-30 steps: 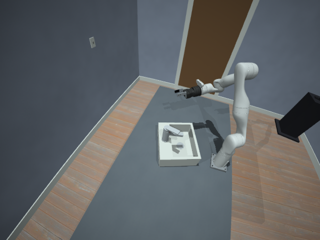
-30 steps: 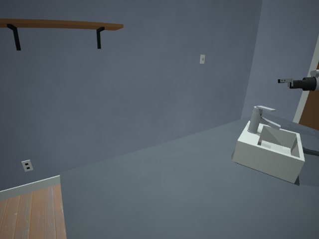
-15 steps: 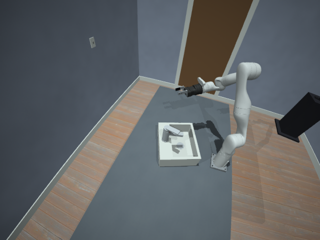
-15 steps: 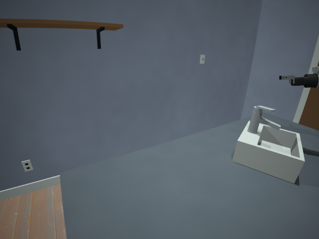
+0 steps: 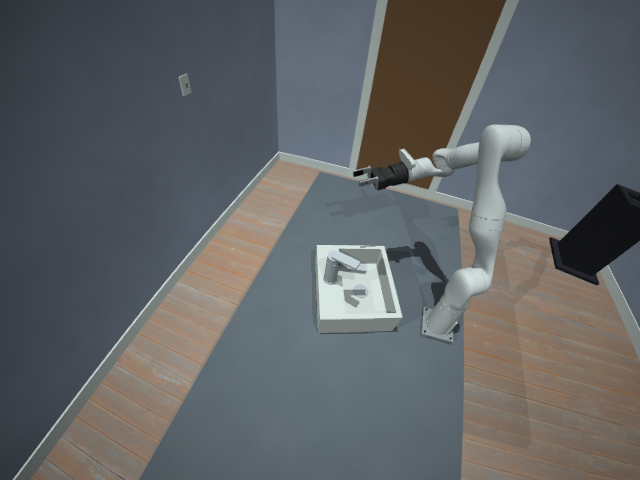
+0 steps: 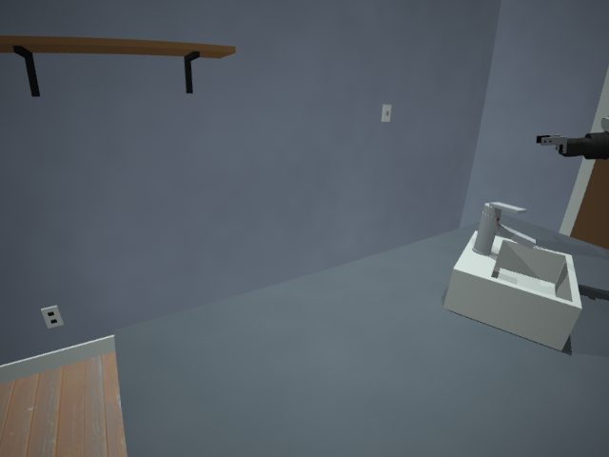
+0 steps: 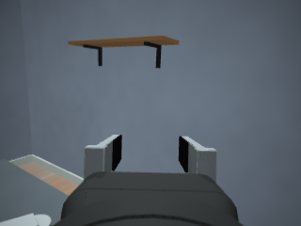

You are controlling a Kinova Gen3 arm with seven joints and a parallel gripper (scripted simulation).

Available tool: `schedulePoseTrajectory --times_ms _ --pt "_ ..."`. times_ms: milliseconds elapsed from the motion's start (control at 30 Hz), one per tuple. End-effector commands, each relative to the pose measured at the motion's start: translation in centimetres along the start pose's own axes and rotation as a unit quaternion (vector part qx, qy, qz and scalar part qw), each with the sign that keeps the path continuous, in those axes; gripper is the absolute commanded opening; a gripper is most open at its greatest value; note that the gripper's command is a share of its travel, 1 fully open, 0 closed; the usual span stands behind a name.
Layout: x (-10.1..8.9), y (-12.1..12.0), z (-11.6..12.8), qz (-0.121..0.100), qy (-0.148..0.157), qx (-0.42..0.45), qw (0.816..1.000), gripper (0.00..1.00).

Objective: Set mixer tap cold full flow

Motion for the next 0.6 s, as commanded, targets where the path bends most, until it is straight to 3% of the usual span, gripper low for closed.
schedulePoseTrajectory --times_ms 0,67,100,367,400,567 --pt "-0.1 0.0 -0.3 0.001 0.0 -0.004 1.0 1.0" --pt "-0.1 0.0 -0.3 0.001 0.0 -0.004 1.0 1.0" --pt "-0.4 -0.3 -1.7 -0.002 -0.001 -0.039 0.999 1.0" --pt "-0.4 -0.3 -1.7 -0.002 -0.001 -0.039 0.999 1.0" --pt "-0.6 -0.7 -3.2 -0.006 -0.003 -0.075 0.997 1.0" --pt "-0.6 -0.7 -3.2 -0.006 -0.003 -0.075 0.997 1.0"
Point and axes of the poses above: the point where the finger pads meet when closed, its own x axis out along the fingers, its own y axis across the jaws, z = x × y, the point moved 5 cm from there along -x, back along the fingers, and after that the axes turned 14 degrees about -x, right-handed, at the moved point
